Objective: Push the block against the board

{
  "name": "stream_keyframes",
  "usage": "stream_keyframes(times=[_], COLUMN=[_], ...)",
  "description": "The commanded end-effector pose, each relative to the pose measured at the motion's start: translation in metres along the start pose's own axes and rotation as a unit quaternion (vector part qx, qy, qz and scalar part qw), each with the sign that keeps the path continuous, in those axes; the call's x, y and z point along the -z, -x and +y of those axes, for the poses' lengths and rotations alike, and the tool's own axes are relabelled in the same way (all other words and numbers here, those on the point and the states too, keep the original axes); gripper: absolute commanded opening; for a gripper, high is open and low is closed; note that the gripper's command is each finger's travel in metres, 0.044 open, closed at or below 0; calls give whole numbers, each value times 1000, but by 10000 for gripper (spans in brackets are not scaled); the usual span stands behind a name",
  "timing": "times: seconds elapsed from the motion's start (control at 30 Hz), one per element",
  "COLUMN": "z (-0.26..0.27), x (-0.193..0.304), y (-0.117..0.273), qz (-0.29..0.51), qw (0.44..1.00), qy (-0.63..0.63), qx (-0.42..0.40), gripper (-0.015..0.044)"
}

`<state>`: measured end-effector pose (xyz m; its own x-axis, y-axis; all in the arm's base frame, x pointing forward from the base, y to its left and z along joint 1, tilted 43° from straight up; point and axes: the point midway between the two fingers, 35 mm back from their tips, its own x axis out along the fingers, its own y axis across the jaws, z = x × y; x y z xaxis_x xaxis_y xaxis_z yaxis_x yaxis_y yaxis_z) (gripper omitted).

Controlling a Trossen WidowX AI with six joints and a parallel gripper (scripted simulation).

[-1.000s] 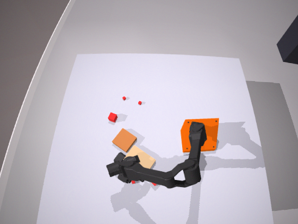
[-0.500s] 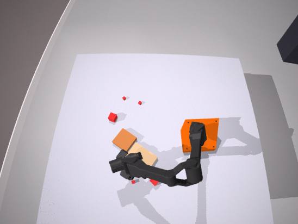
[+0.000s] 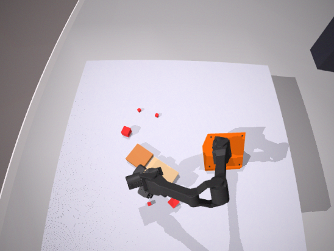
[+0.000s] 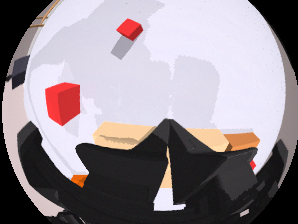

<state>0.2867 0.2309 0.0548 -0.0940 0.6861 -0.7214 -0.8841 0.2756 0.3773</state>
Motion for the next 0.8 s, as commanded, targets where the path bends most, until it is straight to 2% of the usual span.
stream_keyframes(times=[0.0, 0.27, 0.77], z=[4, 5, 2], x=[14, 17, -7], y=[-6, -6, -6], qz=[11, 11, 11], qw=[1000, 1000, 1000], qy=[-6, -6, -5], qx=[-7, -8, -7], gripper=[0, 0, 0])
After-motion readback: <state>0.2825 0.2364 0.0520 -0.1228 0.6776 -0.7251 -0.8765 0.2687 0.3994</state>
